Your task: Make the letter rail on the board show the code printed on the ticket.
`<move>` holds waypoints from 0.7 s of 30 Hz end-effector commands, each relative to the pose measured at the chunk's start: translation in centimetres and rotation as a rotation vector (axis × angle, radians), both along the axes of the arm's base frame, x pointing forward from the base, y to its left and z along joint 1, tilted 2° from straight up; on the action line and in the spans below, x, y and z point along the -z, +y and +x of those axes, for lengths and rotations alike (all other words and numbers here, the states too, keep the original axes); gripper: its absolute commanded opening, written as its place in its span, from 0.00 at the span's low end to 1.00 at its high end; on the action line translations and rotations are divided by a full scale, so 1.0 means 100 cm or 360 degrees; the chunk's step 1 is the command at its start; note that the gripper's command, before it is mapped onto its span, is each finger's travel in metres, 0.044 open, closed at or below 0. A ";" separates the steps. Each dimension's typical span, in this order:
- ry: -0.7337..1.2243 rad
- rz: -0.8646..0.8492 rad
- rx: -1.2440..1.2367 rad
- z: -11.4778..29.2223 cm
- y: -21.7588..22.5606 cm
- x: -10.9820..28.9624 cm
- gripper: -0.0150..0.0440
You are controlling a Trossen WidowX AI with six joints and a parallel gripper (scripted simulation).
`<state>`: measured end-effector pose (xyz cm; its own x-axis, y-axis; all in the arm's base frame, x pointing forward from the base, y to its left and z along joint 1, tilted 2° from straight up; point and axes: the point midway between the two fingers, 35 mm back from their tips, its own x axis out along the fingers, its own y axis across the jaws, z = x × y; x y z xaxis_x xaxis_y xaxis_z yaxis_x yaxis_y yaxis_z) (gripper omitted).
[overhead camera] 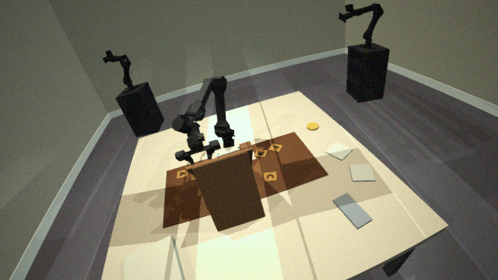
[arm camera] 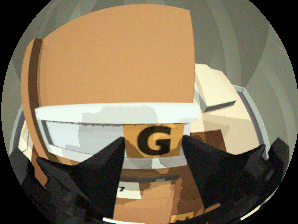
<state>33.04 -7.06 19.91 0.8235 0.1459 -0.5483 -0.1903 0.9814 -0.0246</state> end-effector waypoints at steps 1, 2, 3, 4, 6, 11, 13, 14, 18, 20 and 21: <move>-0.0011 -0.0004 0.0008 -0.002 0.003 -0.002 0.25; -0.0011 -0.0004 0.0008 -0.002 0.004 -0.002 0.25; -0.0011 -0.0004 0.0008 -0.002 0.004 -0.003 0.25; -0.0011 -0.0004 0.0008 -0.002 0.005 -0.003 0.25; -0.0011 -0.0003 0.0008 -0.002 0.006 -0.003 0.25; -0.0011 -0.0003 0.0008 -0.003 0.009 -0.003 0.25; -0.0011 -0.0003 0.0008 -0.003 0.010 -0.003 0.25; -0.0011 -0.0003 0.0008 -0.003 0.011 -0.003 0.25; -0.0011 -0.0002 0.0008 -0.004 0.013 -0.003 0.25; -0.0011 -0.0002 0.0008 -0.004 0.014 -0.003 0.25; -0.0011 -0.0002 0.0008 -0.004 0.015 -0.003 0.25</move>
<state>32.76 -5.76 19.95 0.8229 0.1466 -0.5490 -0.1903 0.9814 -0.0231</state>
